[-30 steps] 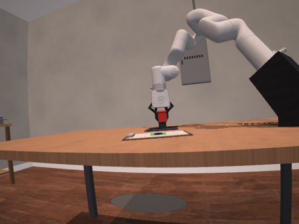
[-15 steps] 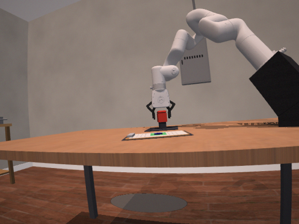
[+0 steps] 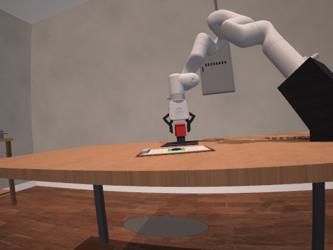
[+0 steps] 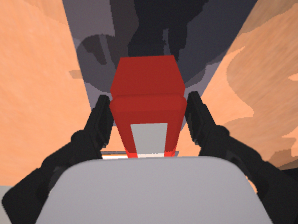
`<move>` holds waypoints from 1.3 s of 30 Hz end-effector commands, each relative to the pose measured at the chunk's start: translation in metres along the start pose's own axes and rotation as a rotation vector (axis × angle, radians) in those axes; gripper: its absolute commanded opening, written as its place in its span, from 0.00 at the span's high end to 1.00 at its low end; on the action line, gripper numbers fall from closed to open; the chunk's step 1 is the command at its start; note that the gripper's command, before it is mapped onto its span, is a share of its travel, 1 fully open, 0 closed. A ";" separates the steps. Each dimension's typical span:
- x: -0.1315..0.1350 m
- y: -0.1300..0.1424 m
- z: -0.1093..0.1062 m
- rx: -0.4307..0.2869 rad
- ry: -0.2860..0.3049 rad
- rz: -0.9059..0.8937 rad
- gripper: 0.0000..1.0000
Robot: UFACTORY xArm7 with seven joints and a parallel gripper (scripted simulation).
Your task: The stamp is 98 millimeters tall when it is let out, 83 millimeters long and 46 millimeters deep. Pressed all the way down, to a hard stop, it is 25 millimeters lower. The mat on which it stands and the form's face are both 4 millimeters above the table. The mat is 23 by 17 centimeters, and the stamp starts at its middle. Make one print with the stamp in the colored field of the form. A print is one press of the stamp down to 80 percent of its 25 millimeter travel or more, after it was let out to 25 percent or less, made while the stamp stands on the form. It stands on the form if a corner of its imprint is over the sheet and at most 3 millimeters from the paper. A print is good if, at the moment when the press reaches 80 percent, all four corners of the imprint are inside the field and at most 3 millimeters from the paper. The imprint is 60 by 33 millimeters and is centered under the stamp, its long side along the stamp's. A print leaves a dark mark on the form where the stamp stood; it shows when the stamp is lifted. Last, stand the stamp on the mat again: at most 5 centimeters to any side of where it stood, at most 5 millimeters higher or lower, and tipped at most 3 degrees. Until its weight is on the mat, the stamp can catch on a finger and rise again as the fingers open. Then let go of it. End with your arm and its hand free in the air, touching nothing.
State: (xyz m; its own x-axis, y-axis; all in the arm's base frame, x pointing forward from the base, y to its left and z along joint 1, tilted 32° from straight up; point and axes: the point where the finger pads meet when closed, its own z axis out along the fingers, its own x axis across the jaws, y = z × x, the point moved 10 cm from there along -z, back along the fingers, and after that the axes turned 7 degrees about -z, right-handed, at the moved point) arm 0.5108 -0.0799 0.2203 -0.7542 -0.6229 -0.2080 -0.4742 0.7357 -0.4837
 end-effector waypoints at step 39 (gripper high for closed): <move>-0.001 0.000 -0.091 0.002 -0.002 -0.001 0.10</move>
State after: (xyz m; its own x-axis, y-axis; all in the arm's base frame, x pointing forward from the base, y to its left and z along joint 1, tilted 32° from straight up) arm 0.4756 -0.0526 0.2865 -0.7653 -0.6127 -0.1971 -0.4433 0.7238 -0.5287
